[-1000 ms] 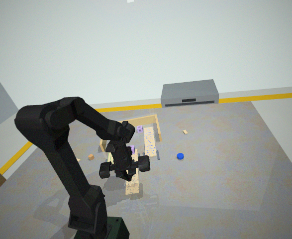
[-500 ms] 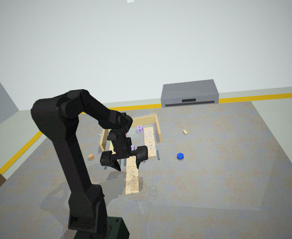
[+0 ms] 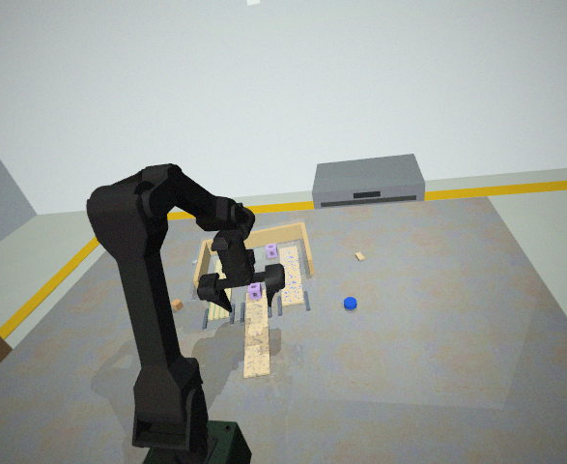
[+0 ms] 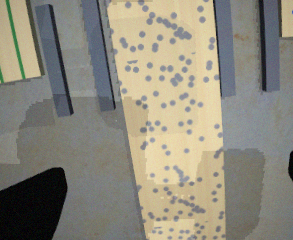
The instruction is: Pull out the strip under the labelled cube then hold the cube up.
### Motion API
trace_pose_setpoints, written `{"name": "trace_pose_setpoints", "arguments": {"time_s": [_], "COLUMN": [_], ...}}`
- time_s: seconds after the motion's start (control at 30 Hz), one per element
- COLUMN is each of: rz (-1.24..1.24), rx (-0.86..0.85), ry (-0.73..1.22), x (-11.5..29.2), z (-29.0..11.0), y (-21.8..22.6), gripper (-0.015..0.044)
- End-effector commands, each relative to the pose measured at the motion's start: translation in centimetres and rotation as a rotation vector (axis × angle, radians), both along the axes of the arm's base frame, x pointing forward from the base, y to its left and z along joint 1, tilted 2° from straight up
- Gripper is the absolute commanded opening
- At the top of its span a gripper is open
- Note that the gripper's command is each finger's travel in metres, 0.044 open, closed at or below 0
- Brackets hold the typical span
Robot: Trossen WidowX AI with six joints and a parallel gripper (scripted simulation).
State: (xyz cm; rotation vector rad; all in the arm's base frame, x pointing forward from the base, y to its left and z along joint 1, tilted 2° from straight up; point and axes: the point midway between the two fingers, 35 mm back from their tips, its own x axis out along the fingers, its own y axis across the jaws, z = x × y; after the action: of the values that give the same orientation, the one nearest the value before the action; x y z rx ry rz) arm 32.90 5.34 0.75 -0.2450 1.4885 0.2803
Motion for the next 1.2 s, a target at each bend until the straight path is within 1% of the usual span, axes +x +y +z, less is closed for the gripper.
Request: {"name": "trace_pose_setpoints", "arguments": {"time_s": [0.0,0.73,0.97,1.17], "rz": [-0.006,-0.006,-0.006,-0.006], "rx": [-0.005,-0.002,-0.002,-0.002], "ry": [0.0,-0.006,-0.006,-0.006], "x": [1.4,8.9,9.0,9.1], "z": [0.3,1.8,1.0,0.0], "y": [0.5,3.3,3.3,3.4], "gripper": [0.044,0.044,0.0256,0.025]}}
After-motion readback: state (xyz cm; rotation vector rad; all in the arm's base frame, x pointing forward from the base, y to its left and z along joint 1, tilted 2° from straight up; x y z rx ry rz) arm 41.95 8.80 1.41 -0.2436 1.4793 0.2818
